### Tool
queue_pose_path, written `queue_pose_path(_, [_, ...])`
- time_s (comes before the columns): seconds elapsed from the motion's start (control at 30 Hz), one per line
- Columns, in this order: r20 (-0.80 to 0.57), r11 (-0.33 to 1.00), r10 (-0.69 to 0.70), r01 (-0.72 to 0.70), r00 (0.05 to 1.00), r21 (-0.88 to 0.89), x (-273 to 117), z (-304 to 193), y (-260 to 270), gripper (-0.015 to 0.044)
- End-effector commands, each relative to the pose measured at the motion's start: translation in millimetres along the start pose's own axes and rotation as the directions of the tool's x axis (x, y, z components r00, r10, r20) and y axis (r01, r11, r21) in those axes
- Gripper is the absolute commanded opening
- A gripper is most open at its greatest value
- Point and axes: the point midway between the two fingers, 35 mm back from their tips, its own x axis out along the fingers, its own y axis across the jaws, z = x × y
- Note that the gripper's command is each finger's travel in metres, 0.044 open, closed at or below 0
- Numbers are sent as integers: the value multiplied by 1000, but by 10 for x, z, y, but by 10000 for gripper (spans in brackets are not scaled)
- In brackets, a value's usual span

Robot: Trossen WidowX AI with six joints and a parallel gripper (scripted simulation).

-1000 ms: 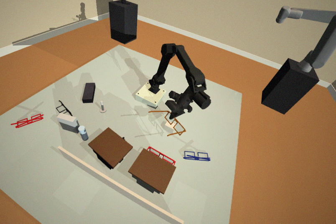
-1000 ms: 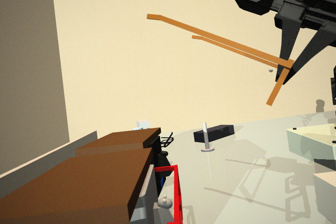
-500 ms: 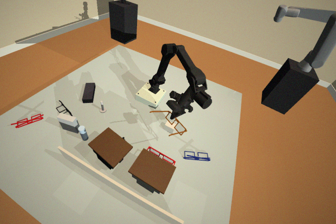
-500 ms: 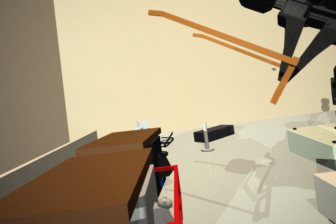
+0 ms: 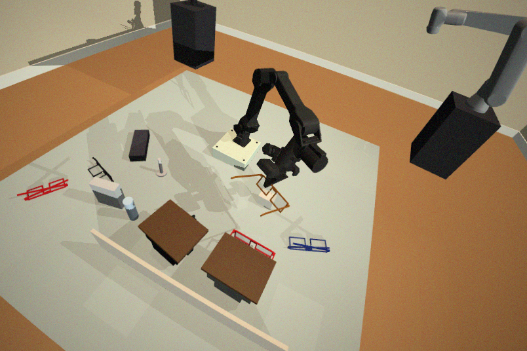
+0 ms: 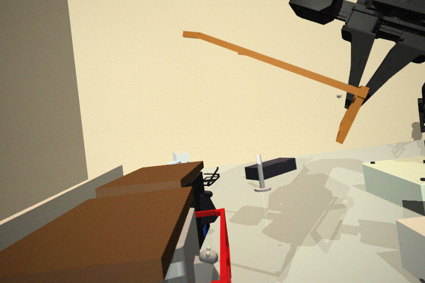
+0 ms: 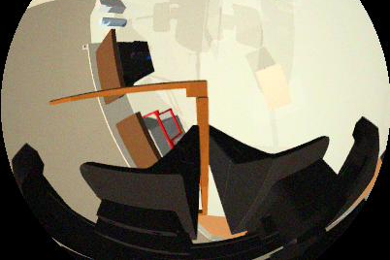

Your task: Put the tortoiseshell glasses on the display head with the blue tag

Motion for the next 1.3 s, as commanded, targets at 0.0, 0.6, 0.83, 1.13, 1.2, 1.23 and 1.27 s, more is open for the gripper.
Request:
queue_pose_path(0.0, [22,999,-33,33,999,-25,84,119,78,0])
queue_pose_path(0.6, [95,952,-255,267,962,-151,520,772,336,0])
queue_pose_path(0.83, [89,918,-338,349,937,-190,640,1027,385,0])
queue_pose_path(1.13, [54,870,-433,433,900,-237,758,1341,413,0])
queue_pose_path(1.2, [42,859,-452,447,891,-247,779,1408,414,0])
queue_pose_path(1.23, [36,854,-461,454,887,-253,788,1441,414,0])
queue_pose_path(1.27, [29,849,-469,460,883,-258,798,1474,414,0])
